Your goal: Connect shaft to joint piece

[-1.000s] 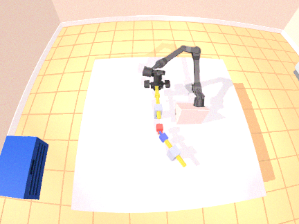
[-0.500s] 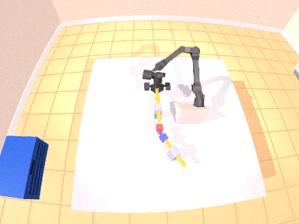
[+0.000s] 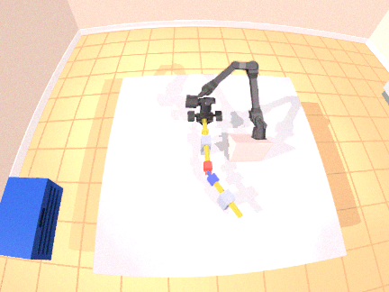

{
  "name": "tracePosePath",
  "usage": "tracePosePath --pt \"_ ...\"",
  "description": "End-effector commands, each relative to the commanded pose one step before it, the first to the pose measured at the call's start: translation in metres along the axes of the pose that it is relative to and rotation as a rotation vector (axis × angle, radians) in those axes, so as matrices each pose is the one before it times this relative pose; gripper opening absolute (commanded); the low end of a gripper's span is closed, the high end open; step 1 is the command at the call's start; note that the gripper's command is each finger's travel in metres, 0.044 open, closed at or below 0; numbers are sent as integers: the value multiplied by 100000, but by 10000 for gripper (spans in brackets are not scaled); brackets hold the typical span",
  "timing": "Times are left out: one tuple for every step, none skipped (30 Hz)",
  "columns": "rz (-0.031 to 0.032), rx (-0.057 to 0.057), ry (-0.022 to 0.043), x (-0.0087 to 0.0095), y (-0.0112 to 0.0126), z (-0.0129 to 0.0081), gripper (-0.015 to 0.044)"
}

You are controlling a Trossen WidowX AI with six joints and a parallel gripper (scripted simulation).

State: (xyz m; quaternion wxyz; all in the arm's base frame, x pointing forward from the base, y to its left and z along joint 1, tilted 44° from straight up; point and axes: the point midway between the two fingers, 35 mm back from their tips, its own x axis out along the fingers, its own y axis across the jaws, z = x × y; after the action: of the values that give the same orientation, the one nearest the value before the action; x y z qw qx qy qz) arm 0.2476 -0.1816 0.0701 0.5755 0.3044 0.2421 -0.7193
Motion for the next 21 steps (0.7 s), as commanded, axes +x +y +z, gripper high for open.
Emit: tracePosePath --pt "-175 -666 543 79 -3 -945 0" --pt "-1 -1 7 1 0 -152 0" --pt "-1 -1 6 1 -1 -151 0" --pt "-1 -1 5 0 -1 -144 0" --pt "-1 -1 6 1 -1 -149 0" --pt "-1 -1 8 1 0 -164 0" --pt "-1 -1 8 1 0 -151 0" --pt "-1 -1 8 1 0 -156 0" --pt "-1 -1 8 1 0 -159 0" --pt "-1 -1 8 1 0 -159 0" --pt "-1 -1 8 0 0 -157 0" --pt "-1 -1 8 0 0 -155 0" --pt "-1 -1 7 0 0 -154 0" --pt "-1 -1 7 0 0 -153 0" --pt "-1 -1 7 0 0 -154 0" --pt "-1 -1 7 0 0 -154 0" --pt "-1 -1 7 0 0 -155 0" --pt "-1 -1 7 0 -1 -161 0" --pt "-1 -1 5 0 -2 -162 0" --pt "-1 -1 4 0 -3 -162 0" --pt "-1 -1 2 0 -3 -130 0"
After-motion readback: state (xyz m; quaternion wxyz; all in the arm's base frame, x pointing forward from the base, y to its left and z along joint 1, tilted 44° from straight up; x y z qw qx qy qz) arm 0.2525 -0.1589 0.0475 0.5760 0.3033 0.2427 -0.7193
